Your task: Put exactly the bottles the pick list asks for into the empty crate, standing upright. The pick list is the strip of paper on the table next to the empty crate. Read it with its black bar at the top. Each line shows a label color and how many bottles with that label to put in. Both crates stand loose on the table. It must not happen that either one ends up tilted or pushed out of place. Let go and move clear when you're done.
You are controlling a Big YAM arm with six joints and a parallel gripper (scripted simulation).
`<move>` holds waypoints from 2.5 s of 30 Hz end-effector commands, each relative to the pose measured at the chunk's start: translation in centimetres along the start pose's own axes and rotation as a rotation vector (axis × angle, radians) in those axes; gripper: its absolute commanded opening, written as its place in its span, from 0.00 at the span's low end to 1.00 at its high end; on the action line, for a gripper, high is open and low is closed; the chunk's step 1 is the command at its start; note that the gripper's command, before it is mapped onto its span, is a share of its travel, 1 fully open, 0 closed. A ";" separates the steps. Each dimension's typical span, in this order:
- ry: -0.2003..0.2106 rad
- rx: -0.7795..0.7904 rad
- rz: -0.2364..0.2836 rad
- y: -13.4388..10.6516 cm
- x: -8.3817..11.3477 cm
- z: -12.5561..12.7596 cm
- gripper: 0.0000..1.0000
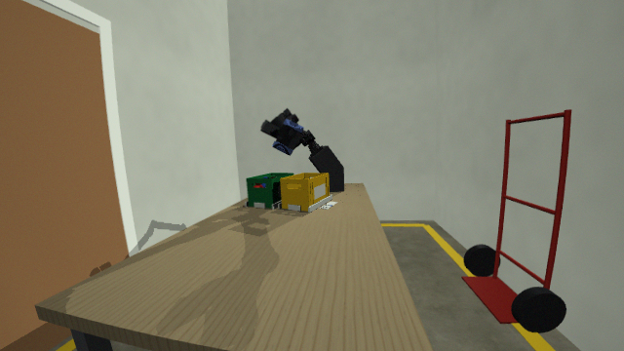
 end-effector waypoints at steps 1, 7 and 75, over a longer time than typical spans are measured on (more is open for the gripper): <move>-0.003 -0.008 -0.011 2.9 -0.1 1.1 0.61; 0.014 -0.003 0.013 -3.2 0.1 3.9 0.61; -0.022 0.025 0.635 -15.6 9.1 21.5 0.61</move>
Point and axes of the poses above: the point where the finger pads meet when closed, its own x axis back along the fingers, its own z axis across the jaws, y = z × x, the point moved 7 cm from there along x, back along the fingers, and after that the axes turned 14 degrees about x, right-handed, at the moved point
